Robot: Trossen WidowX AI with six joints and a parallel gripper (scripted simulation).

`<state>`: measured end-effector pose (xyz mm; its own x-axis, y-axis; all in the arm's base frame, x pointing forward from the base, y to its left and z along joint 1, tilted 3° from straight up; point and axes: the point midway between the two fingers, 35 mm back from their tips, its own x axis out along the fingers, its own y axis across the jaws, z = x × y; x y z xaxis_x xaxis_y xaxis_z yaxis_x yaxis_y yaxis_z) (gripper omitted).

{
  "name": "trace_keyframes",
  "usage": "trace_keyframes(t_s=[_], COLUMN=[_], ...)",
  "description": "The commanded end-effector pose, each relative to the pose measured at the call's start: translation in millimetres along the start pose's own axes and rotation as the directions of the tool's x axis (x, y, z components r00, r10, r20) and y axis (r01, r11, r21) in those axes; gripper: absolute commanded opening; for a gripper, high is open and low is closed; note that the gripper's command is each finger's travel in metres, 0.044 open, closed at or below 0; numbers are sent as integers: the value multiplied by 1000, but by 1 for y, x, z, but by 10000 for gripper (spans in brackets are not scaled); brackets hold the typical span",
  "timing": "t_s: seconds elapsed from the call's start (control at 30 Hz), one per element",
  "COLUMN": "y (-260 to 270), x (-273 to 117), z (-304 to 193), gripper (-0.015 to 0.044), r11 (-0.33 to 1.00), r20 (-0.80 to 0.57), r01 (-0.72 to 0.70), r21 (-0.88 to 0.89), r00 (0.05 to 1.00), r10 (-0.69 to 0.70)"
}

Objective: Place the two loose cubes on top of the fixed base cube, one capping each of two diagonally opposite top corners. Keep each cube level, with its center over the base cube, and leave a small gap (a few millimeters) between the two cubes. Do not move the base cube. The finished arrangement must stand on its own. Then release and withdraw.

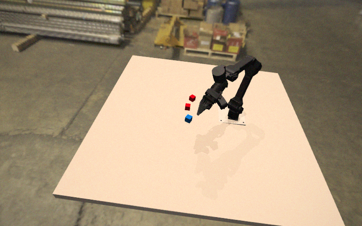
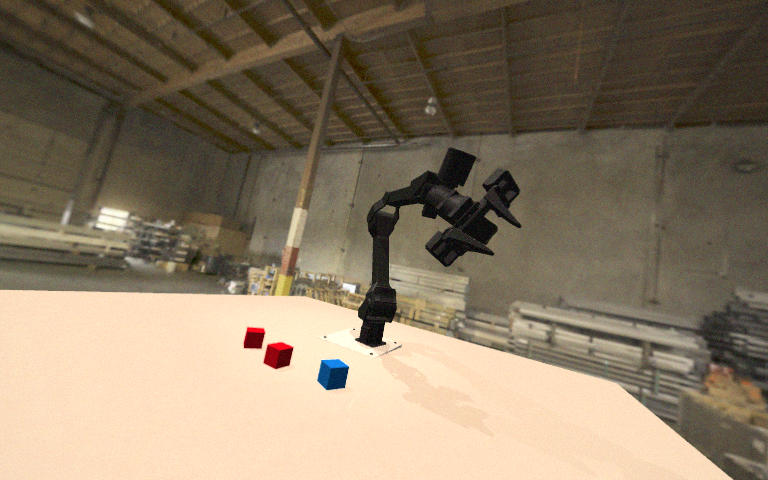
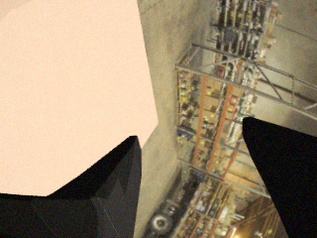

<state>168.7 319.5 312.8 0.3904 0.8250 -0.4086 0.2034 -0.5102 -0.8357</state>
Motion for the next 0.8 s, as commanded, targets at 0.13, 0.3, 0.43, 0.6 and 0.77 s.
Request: trace_keyframes(t_s=[0.13, 0.3, 0.43, 0.6, 0.77], y=[59, 95, 123, 157, 190], x=[7, 2, -6, -20, -39], z=[-48, -72, -88, -106, -120], gripper=[265, 265, 265, 265, 265], r11=[955, 891, 821, 711, 579], r20=[-58, -69, -65, -43, -2], r01=[-235, -345, -419, -490, -535], r21=[180, 294, 389, 505, 615], r00=[967, 922, 876, 808, 733], r10=[249, 380, 478, 587, 680])
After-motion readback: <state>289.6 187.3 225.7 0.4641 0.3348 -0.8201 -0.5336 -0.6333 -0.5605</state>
